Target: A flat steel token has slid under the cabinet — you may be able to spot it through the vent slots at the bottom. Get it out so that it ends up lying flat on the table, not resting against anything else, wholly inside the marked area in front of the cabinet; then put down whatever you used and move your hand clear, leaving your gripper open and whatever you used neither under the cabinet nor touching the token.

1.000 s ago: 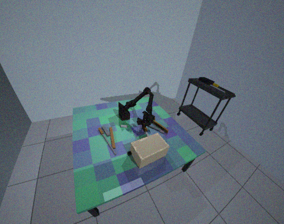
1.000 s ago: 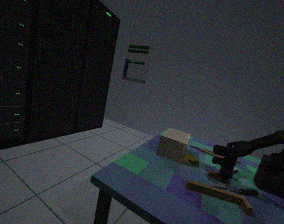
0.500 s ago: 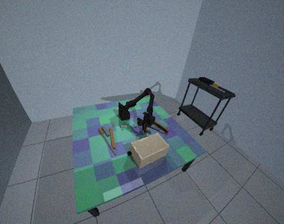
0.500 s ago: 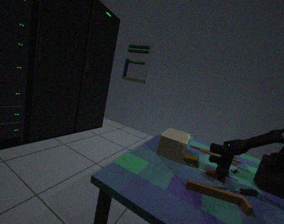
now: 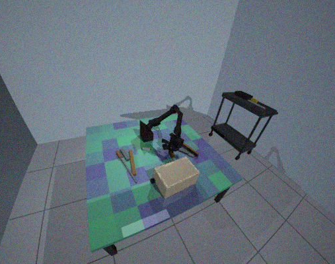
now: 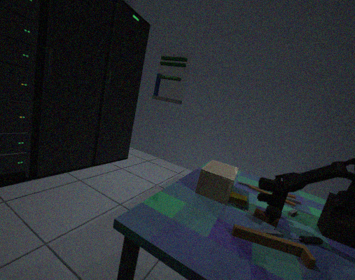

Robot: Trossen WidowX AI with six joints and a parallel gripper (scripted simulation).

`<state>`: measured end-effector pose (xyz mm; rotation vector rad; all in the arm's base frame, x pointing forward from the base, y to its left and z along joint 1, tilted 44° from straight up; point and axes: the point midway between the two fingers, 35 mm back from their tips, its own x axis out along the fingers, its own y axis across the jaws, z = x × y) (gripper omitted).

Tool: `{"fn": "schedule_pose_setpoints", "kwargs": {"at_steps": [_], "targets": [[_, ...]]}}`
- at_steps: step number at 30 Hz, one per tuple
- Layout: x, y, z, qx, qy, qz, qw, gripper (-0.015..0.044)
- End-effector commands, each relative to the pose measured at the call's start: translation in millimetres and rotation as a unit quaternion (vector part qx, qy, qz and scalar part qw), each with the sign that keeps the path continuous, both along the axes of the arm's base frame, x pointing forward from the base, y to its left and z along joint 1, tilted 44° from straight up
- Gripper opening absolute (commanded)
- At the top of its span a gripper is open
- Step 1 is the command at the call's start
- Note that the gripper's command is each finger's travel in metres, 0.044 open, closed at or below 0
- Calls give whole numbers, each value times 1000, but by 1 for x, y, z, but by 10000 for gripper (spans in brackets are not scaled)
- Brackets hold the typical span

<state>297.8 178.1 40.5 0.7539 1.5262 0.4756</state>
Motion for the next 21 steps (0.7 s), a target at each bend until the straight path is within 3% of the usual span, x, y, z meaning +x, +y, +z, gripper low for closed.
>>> {"fn": "schedule_pose_setpoints", "kwargs": {"at_steps": [1, 21], "targets": [[6, -1, -1, 0, -2, 0, 1000, 0], [29, -4, -3, 0, -3, 0, 1000, 0]]}}
